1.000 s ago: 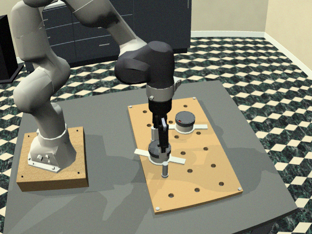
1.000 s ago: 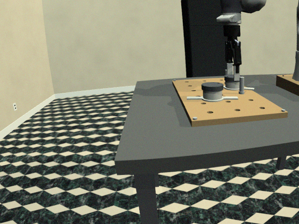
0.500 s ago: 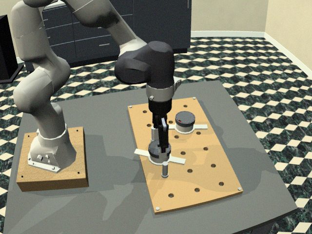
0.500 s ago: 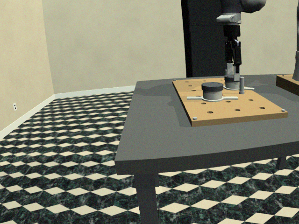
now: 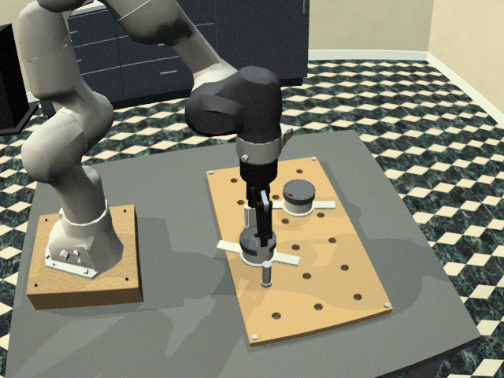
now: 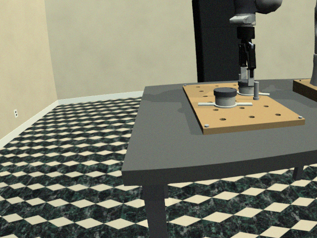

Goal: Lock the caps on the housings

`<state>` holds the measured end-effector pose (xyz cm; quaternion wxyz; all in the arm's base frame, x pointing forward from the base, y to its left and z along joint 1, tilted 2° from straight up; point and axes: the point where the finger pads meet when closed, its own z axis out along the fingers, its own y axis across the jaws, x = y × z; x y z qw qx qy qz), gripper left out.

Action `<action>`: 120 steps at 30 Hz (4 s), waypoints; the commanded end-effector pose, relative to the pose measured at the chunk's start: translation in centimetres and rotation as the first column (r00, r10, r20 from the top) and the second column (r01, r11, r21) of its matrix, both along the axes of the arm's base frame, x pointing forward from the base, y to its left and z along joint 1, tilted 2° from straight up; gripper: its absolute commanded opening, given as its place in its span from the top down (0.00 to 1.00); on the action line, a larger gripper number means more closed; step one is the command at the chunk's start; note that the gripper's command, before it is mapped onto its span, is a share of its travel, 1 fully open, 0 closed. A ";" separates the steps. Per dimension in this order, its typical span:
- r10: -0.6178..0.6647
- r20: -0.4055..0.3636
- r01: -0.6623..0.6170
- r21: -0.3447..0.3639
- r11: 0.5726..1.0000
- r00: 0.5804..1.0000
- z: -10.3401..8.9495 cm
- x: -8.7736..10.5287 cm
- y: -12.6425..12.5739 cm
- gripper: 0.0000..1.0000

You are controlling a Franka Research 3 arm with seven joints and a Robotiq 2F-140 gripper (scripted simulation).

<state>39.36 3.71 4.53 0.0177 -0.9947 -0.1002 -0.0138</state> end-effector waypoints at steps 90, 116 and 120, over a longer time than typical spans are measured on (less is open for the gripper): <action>-0.755 -0.036 0.756 0.003 0.655 0.655 -0.1 -0.1 -0.1 0.90; -0.755 -0.036 0.756 0.003 0.655 0.655 -0.1 -0.1 -0.1 0.22; -0.755 -0.036 0.756 0.003 0.655 0.655 -0.1 -0.1 -0.1 0.22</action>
